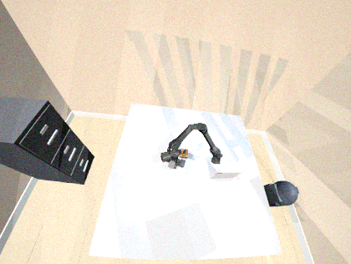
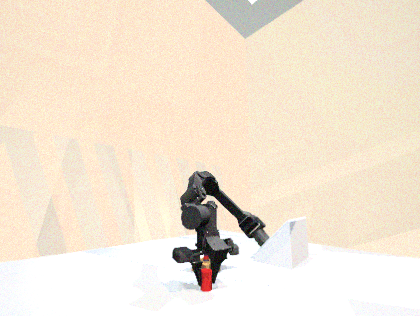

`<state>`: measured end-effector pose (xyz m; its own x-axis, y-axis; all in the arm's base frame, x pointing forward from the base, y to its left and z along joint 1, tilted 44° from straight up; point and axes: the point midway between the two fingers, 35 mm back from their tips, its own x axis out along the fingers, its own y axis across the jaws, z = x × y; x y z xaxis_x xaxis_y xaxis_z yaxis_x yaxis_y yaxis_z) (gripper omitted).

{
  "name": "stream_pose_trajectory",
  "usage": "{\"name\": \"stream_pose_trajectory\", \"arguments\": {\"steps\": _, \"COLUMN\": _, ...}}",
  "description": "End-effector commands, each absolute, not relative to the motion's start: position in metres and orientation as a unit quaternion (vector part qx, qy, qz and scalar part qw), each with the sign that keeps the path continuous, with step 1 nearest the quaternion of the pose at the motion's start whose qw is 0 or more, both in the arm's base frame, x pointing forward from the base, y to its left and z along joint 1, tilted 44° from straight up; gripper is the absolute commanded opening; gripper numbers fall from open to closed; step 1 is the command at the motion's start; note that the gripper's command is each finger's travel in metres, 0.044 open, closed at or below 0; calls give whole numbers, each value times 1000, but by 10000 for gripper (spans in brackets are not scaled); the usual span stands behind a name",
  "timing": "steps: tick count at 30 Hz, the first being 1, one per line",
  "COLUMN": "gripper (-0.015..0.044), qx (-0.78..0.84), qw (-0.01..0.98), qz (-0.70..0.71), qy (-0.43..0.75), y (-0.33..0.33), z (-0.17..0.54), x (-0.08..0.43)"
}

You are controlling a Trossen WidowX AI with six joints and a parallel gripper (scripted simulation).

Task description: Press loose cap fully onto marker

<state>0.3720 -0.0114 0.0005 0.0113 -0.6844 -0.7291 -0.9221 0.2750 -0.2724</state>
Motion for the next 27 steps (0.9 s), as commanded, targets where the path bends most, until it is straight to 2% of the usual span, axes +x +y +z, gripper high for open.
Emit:
{"name": "stream_pose_trajectory", "arguments": {"steps": 1, "gripper": 114, "qx": -586, "qw": 404, "qz": 146, "qy": 687, "y": -13, "z": 0, "x": 372}}
{"name": "stream_pose_trajectory", "arguments": {"steps": 7, "gripper": 74, "qx": -586, "qw": 404, "qz": 146, "qy": 687, "y": -13, "z": 0, "x": 372}}
{"name": "stream_pose_trajectory", "arguments": {"steps": 10, "gripper": 0, "qx": -586, "qw": 404, "qz": 146, "qy": 687, "y": -10, "z": 3, "x": 372}}
{"name": "stream_pose_trajectory", "arguments": {"steps": 27, "gripper": 0, "qx": -586, "qw": 404, "qz": 147, "qy": 687, "y": 23, "z": 36, "x": 372}}
